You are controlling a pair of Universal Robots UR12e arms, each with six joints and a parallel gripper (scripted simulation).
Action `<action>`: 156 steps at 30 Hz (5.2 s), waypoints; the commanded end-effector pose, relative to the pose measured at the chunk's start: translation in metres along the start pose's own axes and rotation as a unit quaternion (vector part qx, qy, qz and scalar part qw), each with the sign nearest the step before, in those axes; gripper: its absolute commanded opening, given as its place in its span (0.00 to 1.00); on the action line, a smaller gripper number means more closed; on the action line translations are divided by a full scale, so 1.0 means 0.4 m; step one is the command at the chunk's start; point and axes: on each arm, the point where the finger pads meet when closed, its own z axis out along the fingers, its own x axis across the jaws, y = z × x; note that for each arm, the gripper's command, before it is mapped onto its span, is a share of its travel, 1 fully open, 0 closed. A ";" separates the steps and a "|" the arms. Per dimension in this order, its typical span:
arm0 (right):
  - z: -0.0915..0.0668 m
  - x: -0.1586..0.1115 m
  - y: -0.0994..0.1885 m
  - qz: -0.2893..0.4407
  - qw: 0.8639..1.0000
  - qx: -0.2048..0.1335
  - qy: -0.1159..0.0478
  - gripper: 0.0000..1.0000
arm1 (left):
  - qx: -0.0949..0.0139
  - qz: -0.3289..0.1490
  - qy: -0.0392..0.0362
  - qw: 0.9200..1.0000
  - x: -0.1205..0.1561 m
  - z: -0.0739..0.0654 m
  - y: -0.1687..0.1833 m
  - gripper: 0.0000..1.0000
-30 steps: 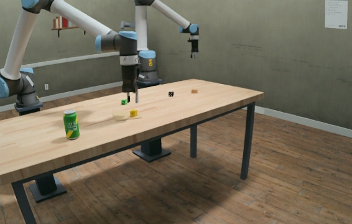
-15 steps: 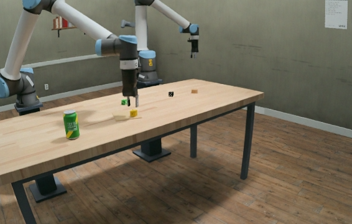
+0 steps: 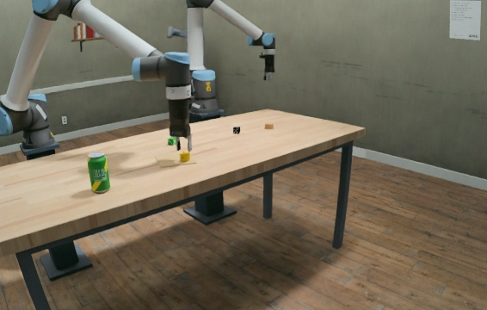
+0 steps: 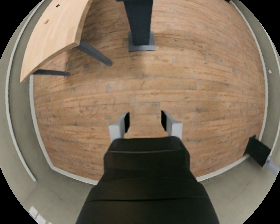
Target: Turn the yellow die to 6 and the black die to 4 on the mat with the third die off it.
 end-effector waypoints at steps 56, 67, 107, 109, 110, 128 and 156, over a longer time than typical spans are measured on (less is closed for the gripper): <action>-0.096 0.004 -0.001 0.000 1.000 0.000 0.001 0.87 | -0.001 0.000 0.000 1.000 0.000 -0.002 0.001 1.00; -0.102 0.004 -0.001 0.000 1.000 -0.006 0.001 0.87 | -0.001 0.000 0.000 1.000 0.000 -0.002 0.001 1.00; -0.099 0.004 -0.015 0.000 0.966 -0.258 0.001 0.87 | -0.001 0.000 0.000 1.000 0.000 -0.002 0.001 1.00; -0.099 0.004 -0.015 0.000 0.966 -0.259 0.001 0.87 | -0.001 0.000 0.000 1.000 0.000 -0.002 0.001 1.00; -0.099 0.004 -0.015 0.000 0.966 -0.259 0.001 0.87 | -0.001 0.000 0.000 1.000 0.000 -0.002 0.001 1.00; -0.093 0.003 -0.020 0.001 0.927 -0.375 0.000 0.87 | -0.001 0.000 0.000 1.000 0.000 -0.002 0.001 1.00; -0.084 0.004 -0.021 0.000 0.924 -0.383 0.001 0.87 | -0.001 0.000 0.000 1.000 0.000 -0.002 0.001 1.00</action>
